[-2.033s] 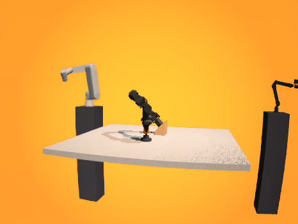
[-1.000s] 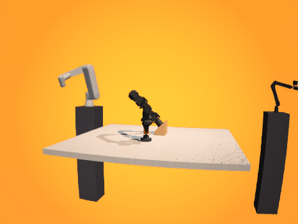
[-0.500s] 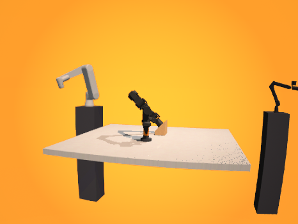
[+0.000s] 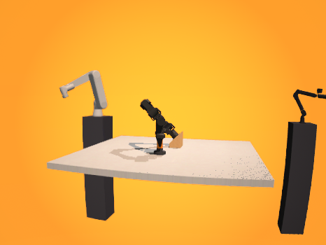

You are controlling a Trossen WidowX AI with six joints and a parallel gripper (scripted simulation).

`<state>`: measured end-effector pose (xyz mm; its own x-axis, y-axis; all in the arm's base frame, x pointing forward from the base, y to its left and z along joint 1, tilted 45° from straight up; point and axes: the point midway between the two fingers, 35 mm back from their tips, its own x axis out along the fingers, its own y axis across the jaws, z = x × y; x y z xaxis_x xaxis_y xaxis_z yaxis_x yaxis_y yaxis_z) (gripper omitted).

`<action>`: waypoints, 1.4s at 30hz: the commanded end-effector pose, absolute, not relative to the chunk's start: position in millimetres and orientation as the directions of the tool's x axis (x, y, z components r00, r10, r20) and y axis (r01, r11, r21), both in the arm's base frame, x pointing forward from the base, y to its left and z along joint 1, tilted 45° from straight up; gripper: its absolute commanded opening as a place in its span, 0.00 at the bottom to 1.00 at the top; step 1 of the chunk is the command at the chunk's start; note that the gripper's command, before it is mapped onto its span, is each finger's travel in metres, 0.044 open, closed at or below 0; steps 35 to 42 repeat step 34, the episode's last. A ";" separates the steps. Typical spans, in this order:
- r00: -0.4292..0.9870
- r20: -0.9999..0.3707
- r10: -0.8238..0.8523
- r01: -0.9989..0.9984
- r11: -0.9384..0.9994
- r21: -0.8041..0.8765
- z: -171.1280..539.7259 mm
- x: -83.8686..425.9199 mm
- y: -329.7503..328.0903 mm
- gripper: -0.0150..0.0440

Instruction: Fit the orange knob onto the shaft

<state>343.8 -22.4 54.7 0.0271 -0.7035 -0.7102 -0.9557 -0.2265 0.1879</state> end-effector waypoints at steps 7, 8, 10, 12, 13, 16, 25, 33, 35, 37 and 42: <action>0.027 -0.710 -0.703 -0.955 -0.227 0.189 54.8 343.8 -22.1 0.83; 0.027 -0.710 -0.703 -0.955 -0.227 0.189 54.8 343.8 -22.1 0.88; 0.027 -0.710 -0.703 -0.955 -0.227 0.189 54.8 343.8 -22.1 0.97; 0.027 -0.710 -0.703 -0.955 -0.227 0.189 54.8 343.8 -22.1 1.00; 0.027 -0.710 -0.703 -0.955 -0.227 0.189 54.8 343.8 -22.1 1.00; 0.027 -0.710 -0.703 -0.955 -0.227 0.189 54.8 343.8 -22.1 1.00; 0.027 -0.713 -0.701 -0.955 -0.229 0.189 114.4 342.4 38.9 1.00; 0.027 -0.712 -0.701 -0.955 -0.228 0.189 121.8 345.2 43.7 1.00; 0.027 -0.712 -0.701 -0.955 -0.228 0.189 121.8 345.2 43.7 1.00; 0.027 -0.712 -0.701 -0.955 -0.228 0.189 121.8 345.2 43.7 1.00; 0.027 -0.712 -0.701 -0.955 -0.228 0.189 121.8 345.2 43.7 1.00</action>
